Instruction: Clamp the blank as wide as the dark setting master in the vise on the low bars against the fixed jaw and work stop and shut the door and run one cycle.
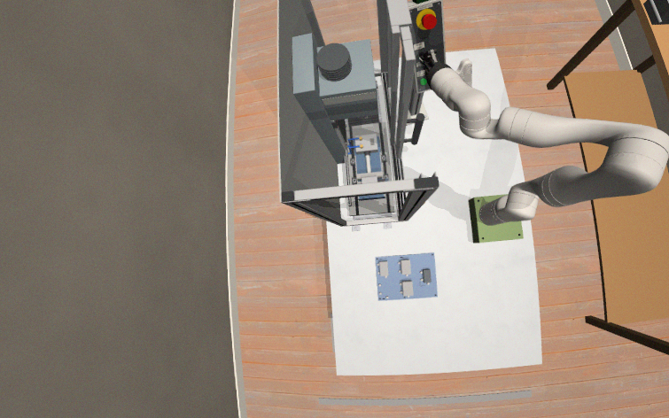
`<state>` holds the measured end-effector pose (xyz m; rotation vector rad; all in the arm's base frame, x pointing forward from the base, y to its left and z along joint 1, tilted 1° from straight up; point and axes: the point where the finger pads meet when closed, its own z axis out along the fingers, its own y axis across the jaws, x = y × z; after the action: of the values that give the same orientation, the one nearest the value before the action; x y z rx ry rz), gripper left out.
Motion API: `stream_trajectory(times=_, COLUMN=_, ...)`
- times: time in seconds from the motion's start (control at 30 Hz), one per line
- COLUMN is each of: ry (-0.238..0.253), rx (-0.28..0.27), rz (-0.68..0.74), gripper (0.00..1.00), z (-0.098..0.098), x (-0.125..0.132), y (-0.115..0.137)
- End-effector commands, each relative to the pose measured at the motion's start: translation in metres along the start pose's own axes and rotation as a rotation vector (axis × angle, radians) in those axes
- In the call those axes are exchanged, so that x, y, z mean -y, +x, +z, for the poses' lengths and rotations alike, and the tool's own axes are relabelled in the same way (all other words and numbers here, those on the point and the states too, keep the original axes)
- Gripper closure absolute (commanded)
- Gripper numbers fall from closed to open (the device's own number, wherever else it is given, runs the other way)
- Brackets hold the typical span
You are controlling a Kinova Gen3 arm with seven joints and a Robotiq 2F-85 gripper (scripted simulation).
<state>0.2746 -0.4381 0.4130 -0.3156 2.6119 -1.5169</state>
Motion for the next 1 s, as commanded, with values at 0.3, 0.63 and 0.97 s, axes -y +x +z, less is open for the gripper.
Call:
stream_trajectory(times=0.3, ry=0.007, rx=-0.001, rz=0.008, gripper=0.90, z=0.0027, x=0.0038, y=0.0008)
stream_trajectory(times=0.63, ry=0.007, rx=-0.001, rz=0.008, gripper=0.90, z=0.0033, x=0.0038, y=0.0008)
stream_trajectory(times=0.97, ry=0.002, rx=0.000, rz=0.002, gripper=0.90, z=0.0015, x=0.0013, y=0.0002)
